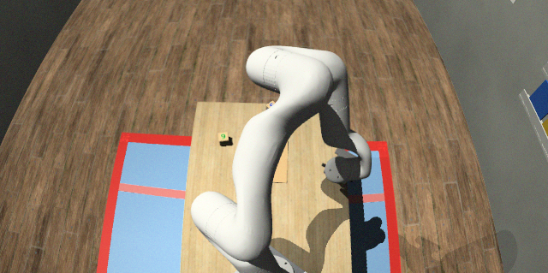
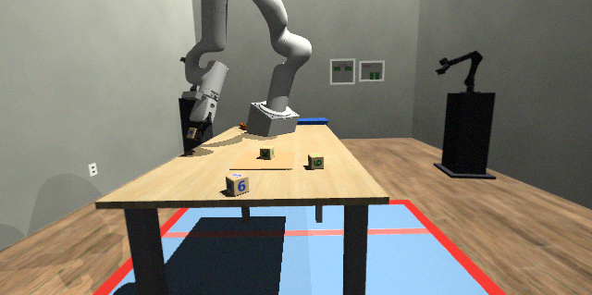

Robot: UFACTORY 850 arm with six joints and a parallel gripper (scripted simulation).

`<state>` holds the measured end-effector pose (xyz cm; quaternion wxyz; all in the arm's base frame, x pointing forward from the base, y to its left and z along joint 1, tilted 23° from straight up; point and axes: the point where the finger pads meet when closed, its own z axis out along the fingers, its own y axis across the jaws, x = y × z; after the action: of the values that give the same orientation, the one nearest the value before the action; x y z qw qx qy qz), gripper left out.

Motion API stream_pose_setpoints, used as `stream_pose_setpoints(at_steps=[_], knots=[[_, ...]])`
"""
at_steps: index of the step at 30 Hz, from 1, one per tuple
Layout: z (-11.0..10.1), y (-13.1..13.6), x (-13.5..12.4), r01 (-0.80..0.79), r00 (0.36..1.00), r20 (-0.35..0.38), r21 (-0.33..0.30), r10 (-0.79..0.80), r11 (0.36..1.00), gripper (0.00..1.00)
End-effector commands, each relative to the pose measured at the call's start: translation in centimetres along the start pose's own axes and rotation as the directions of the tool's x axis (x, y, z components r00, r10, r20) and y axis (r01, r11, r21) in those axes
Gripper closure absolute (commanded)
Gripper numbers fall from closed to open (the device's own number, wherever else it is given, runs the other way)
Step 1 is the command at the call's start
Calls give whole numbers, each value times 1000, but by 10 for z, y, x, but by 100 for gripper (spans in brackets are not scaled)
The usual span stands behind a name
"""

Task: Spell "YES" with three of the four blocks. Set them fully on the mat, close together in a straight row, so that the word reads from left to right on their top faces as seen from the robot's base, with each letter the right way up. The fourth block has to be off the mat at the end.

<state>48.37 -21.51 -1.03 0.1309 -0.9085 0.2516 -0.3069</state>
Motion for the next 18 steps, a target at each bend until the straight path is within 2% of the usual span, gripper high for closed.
stream_pose_setpoints(at_steps=[1,3,5,7,18], knots=[[2,-3,0,5,990,-140,-3,-5,1000,59],[2,-4,0,4,983,-186,-3,-5,1000,59],[2,-4,0,4,983,-186,-3,-5,1000,59],[1,-3,0,6,963,-271,-6,-7,1000,59],[2,-3,1,5,868,-496,-6,-8,1000,59]])
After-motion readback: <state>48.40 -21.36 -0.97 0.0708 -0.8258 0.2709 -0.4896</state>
